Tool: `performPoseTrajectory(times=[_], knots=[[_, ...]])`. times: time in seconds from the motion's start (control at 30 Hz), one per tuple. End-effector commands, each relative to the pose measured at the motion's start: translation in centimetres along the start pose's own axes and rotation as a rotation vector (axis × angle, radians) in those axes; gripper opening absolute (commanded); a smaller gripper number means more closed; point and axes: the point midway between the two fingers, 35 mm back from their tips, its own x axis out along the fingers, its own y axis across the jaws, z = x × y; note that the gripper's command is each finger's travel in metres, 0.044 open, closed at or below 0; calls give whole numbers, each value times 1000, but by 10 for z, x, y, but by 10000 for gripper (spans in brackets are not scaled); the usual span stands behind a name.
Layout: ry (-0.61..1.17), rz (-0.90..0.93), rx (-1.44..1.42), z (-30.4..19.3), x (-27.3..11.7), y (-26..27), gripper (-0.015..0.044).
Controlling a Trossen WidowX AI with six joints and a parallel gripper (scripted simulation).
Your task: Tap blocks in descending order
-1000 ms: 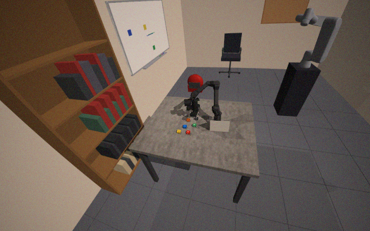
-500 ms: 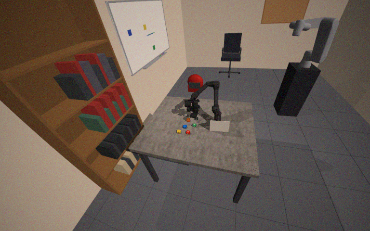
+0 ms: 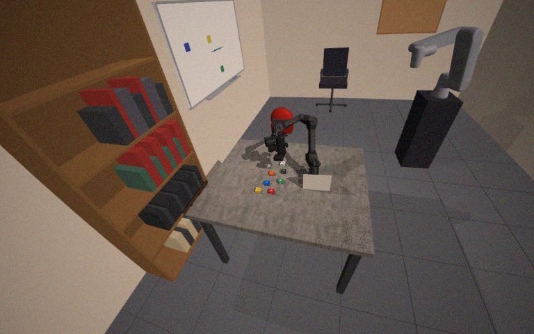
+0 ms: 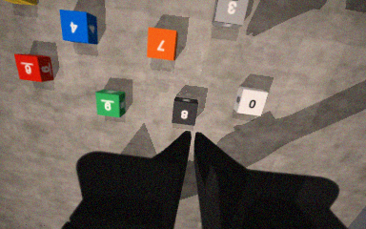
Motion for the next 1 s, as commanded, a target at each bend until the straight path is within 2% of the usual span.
performPoseTrajectory(times=[0.0, 0.2, 0.43, 0.63, 0.83, 0.97], knots=[[6, -2, 5, -3, -25, -1, 20], [5, -1, 0, 6, -26, 3, 20], [1, 0, 4, 64, -25, 33, 20], [2, 0, 9, 68, -23, 36, 20], [0, -1, 10, 69, 47, 35, 20], [0, -3, 10, 68, 56, 35, 20]])
